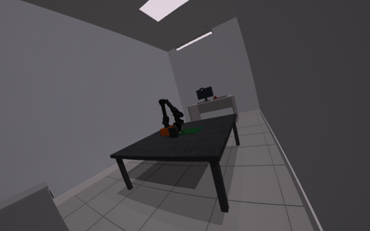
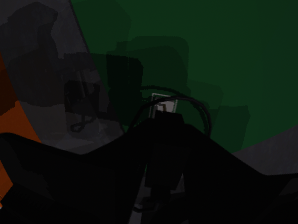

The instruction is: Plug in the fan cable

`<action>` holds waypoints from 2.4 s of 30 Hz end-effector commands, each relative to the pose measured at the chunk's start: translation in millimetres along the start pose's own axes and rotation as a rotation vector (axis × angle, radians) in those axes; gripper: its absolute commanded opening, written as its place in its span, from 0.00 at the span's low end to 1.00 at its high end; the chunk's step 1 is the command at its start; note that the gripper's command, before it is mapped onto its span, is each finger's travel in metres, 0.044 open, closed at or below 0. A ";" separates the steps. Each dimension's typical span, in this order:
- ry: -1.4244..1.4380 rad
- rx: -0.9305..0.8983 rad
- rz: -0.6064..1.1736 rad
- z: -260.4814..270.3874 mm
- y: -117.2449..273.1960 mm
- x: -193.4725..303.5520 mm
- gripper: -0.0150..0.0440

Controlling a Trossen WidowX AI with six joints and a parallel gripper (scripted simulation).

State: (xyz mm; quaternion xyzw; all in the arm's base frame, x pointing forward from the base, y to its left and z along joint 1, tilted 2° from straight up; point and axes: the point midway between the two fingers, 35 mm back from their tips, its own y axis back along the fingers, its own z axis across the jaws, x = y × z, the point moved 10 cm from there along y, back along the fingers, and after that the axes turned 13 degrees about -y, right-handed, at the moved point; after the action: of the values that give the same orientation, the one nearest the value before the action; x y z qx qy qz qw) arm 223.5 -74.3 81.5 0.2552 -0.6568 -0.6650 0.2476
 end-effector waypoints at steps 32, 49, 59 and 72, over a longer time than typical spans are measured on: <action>0.001 -0.006 0.008 2.0 -4.8 1.8 0.25; 0.006 -0.006 0.008 2.2 -6.4 1.9 0.25; 0.010 -0.006 0.008 2.3 -7.3 1.8 0.25; 0.010 -0.006 0.008 2.3 -8.6 1.8 0.25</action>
State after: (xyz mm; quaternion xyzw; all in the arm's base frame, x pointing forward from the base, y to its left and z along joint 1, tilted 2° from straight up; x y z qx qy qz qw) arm 222.2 -74.0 74.7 0.2553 -0.6556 -0.6654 0.2497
